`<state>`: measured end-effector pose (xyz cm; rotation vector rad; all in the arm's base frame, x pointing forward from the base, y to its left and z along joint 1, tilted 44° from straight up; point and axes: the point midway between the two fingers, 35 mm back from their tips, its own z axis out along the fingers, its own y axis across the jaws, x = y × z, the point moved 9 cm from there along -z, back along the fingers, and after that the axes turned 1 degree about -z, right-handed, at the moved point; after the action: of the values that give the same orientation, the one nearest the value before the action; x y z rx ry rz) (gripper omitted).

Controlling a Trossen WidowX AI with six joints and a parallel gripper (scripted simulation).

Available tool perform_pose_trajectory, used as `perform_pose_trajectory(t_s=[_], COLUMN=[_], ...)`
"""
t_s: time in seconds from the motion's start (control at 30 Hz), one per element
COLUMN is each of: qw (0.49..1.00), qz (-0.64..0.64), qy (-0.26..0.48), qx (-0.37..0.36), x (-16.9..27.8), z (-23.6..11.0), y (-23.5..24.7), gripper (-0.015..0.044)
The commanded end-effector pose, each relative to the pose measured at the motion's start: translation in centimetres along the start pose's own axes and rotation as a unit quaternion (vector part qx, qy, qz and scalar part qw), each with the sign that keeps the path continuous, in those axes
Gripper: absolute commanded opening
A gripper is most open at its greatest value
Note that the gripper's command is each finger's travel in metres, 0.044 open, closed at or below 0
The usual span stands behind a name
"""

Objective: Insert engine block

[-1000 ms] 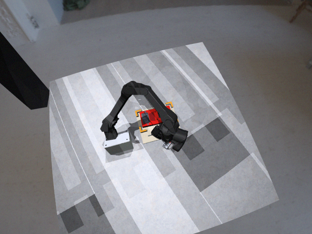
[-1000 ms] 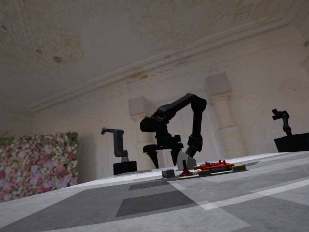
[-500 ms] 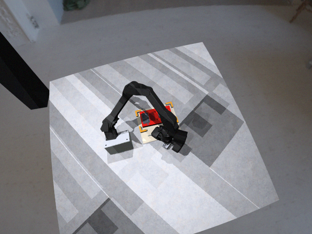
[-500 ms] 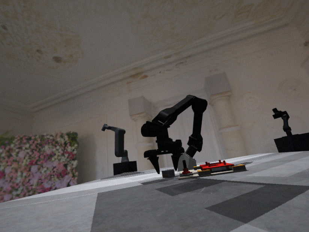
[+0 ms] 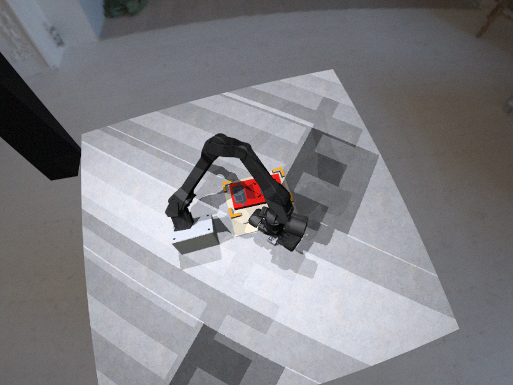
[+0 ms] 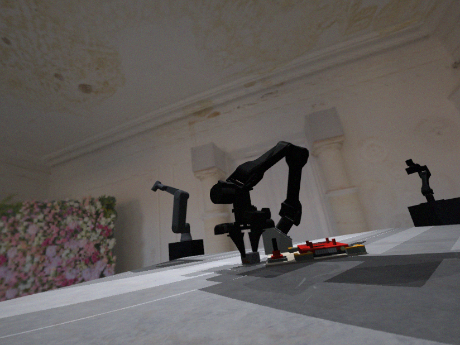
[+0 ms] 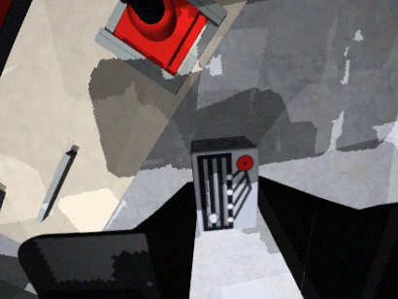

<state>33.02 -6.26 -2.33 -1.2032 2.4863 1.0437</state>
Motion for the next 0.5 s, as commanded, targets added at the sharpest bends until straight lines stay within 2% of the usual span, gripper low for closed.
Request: perform_pose_trajectory(t_s=[0.0,0.13,0.47], qw=[1.0,1.0,1.0], qz=[0.003,0.003,0.003], qy=[-0.002,-0.002,0.0], qx=[-0.001,0.0,0.002], x=[0.0,0.0,-0.2], z=[0.0,-0.4,-3.4], y=[0.0,-0.1,-0.5], gripper=[0.0105,0.0,0.0])
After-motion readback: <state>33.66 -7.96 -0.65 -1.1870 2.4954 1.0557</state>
